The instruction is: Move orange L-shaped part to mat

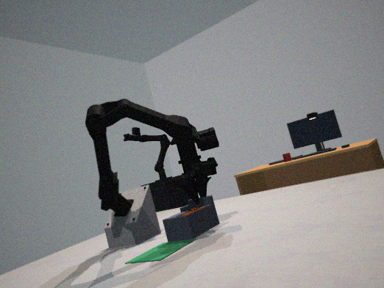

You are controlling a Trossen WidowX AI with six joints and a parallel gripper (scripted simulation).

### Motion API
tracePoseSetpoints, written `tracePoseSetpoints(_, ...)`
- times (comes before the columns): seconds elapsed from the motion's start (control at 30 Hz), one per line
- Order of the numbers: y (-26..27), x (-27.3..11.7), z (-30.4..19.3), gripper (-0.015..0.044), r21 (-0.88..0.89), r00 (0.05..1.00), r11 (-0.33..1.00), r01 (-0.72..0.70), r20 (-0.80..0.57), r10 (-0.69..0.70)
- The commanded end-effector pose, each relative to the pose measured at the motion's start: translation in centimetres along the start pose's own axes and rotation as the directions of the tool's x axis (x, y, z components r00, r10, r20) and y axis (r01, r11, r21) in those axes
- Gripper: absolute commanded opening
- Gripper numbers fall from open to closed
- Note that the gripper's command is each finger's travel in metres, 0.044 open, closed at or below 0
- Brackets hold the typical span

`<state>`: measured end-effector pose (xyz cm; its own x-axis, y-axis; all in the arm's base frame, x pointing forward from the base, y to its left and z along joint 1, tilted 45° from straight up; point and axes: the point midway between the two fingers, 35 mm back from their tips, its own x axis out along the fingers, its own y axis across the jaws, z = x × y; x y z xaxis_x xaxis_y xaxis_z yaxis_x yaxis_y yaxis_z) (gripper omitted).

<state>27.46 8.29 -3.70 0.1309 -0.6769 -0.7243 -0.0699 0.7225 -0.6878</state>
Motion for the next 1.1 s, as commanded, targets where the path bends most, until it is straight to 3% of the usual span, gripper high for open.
tracePoseSetpoints(0.0, -0.1, 0.4, 0.0, 0.018, -0.005, 1.0, 1.0, 0.006, 0.0, -0.006)
tracePoseSetpoints(1.07, -0.1, 3.9, -0.1, 0.018, -0.005, 1.0, 1.0, 0.008, 0.001, -0.008)
